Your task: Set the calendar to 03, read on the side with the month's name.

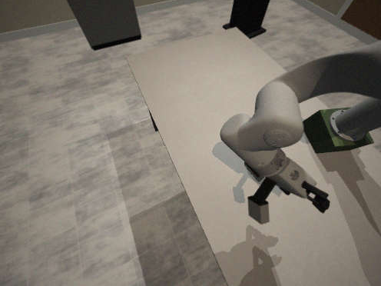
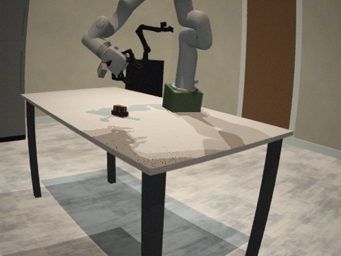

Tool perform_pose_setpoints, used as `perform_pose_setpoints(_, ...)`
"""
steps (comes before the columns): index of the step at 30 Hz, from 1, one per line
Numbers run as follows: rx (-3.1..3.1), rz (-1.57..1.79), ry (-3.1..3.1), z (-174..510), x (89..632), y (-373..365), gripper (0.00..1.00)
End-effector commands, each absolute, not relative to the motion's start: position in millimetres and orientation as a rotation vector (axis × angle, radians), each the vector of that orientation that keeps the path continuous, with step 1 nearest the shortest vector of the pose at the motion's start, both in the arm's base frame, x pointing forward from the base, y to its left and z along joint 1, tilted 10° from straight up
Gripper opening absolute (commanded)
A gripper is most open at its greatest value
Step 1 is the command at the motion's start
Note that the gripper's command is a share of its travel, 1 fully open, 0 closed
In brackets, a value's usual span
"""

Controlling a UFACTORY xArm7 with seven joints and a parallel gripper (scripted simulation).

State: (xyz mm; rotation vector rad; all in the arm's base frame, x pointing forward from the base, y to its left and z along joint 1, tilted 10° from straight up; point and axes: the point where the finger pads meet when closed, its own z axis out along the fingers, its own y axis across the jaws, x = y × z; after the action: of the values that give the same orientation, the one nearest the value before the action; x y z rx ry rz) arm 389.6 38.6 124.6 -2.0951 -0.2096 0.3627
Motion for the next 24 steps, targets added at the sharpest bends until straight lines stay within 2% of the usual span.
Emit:
perform_pose_setpoints(1,-2.097,0.358,-0.211,125.8,390.6,37.9,1.00)
perform_pose_setpoints(19,-2.101,0.358,-0.209,125.1,390.3,37.4,1.00)
perform_pose_setpoints(24,-2.234,0.345,-0.159,106.0,381.6,20.1,1.00)
